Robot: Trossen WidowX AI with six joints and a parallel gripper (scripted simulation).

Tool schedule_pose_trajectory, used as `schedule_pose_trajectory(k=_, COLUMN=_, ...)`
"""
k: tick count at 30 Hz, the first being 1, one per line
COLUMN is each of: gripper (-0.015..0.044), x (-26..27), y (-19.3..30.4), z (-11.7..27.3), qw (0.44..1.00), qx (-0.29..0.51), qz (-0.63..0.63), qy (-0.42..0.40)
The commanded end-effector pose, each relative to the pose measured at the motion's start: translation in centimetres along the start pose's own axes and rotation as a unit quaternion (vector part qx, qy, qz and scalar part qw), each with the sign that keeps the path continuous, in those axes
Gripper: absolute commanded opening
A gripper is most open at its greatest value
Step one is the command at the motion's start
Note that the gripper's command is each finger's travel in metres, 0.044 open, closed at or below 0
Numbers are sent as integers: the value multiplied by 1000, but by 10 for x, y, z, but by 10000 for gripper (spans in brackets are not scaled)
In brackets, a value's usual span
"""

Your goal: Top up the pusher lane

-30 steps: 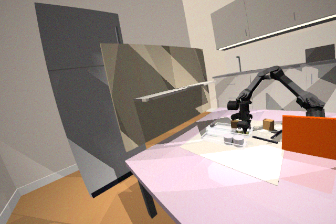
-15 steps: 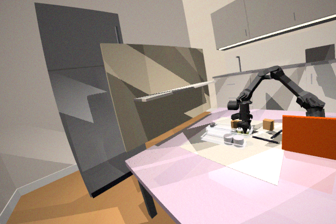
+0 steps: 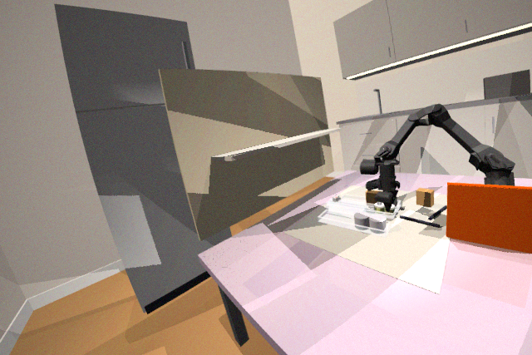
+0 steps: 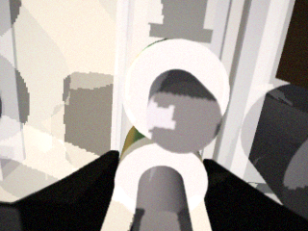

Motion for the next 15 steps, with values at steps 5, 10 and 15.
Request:
schedule_pose_trajectory(k=5, gripper=290, x=0, y=0, z=3, qw=1000, qx=0, qz=-1, qy=1)
schedule_pose_trajectory(k=10, gripper=290, x=1, y=0, z=19, qw=1000, qx=0, qz=-1, qy=1)
schedule_pose_trajectory(k=15, gripper=290, x=1, y=0, z=20, qw=1000, qx=0, qz=-1, qy=1)
Point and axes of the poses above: the point midway between the two fingers, 35 mm back from their tips, its own z axis back along the fingers, its own x axis across the jaws, y = z × x, the point moved 7 cm from there along z, back along the fingers, and after that the axes turned 2 degrees about z, right-handed, at the moved point
